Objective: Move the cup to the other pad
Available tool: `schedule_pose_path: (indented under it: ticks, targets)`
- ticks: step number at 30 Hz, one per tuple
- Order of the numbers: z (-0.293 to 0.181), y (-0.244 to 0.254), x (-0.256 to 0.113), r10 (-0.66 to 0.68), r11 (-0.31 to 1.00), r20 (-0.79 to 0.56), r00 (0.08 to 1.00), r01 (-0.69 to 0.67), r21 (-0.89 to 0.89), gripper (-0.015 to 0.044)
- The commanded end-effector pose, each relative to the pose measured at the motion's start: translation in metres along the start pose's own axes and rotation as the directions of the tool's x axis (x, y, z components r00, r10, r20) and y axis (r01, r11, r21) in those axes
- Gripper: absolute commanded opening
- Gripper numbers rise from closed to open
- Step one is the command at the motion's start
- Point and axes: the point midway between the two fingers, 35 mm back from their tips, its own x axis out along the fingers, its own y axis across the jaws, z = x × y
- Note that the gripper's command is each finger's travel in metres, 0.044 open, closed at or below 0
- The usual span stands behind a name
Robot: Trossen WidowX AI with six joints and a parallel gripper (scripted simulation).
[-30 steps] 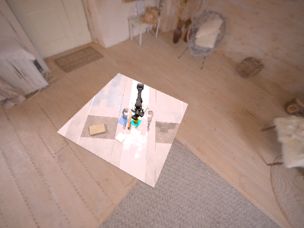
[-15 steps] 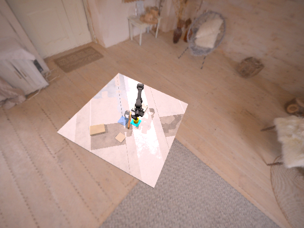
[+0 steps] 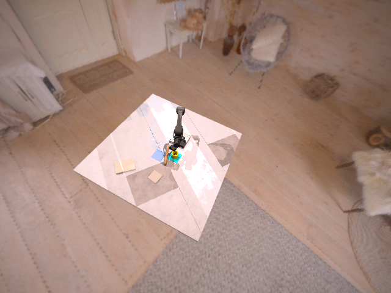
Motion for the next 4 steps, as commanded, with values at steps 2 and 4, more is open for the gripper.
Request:
schedule_pose_path:
  ticks: [2, 4]
  targets:
    - [0.0004, 0.0000, -0.0080, -0.002, 1.000, -0.004, 1.000, 0.002, 0.006, 0.0440]
    - [0.0005, -0.0001, -0.0035, -0.001, 1.000, 0.001, 1.000, 0.001, 0.000, 0.0440]
